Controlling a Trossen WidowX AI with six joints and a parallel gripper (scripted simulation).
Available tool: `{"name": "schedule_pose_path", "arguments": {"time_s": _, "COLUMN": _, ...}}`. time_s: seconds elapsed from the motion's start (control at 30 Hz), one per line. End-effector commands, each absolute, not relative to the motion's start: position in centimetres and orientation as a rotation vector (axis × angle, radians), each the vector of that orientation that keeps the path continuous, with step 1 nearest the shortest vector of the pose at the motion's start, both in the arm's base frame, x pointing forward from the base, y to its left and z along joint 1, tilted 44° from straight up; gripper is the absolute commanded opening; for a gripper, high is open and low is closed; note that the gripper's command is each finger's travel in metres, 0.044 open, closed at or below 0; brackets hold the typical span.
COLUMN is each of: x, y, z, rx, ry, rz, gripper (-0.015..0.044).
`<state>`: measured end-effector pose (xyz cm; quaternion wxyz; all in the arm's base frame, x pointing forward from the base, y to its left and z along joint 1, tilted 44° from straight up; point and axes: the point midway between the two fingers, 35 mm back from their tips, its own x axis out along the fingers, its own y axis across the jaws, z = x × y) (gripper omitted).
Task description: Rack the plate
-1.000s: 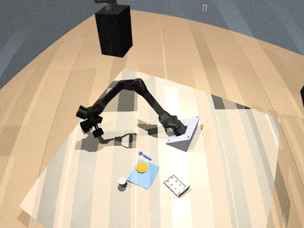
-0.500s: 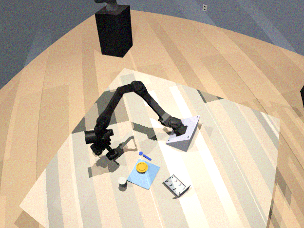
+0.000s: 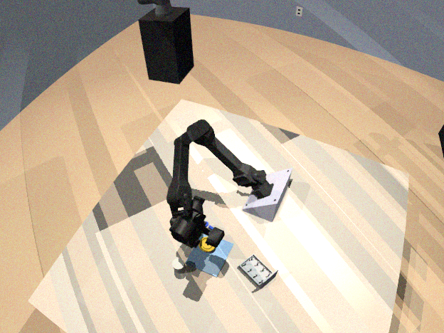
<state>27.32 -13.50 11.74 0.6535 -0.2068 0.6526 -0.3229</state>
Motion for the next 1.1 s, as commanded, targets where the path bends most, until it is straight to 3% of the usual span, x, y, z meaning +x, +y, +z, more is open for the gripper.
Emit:
{"name": "schedule_pose_path", "arguments": {"time_s": 0.0, "x": 26.3, "y": -11.0, "z": 10.2, "rx": -0.499, "ry": 1.534, "rz": -0.706, "gripper": 0.04}}
{"name": "schedule_pose_path", "arguments": {"time_s": 1.07, "x": 26.2, "y": -13.7, "z": 7.3, "rx": -0.498, "ry": 1.533, "rz": -0.706, "gripper": 0.04}}
